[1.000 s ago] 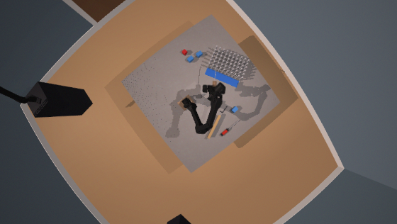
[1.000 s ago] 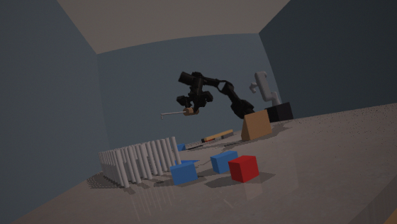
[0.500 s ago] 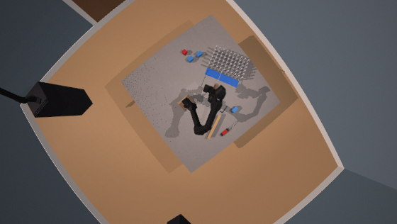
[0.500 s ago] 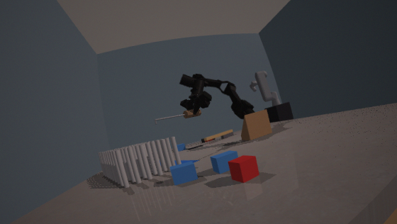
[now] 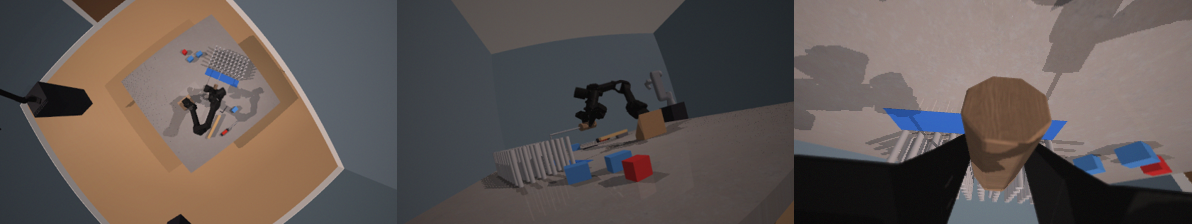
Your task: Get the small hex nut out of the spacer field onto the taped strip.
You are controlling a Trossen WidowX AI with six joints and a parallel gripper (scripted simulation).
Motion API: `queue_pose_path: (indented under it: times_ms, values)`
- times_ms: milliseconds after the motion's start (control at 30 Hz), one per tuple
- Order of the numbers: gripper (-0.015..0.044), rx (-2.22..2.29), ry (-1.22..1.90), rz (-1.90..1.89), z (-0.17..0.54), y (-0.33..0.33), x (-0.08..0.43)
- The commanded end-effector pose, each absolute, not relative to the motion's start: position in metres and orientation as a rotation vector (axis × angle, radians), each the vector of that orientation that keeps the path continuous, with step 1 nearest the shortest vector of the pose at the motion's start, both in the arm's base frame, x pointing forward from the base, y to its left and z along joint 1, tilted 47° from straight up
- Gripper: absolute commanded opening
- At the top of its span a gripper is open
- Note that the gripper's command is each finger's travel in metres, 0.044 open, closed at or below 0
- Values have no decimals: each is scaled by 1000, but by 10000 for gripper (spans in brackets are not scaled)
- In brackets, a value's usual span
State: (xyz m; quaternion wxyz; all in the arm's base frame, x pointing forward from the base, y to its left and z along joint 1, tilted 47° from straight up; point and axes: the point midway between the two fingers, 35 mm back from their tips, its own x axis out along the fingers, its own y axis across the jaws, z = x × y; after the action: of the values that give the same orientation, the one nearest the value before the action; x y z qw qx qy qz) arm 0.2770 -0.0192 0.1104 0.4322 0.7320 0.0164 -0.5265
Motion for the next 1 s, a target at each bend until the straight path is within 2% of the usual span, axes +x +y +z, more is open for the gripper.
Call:
queue_pose_path:
  times_ms: [0, 533, 967]
  values:
    - [0, 1831, 50, -1304, 99, -31, 279]
    - [0, 1821, 33, -1275, 52, -88, 265]
    - [0, 1819, 32, -1273, 49, -89, 267]
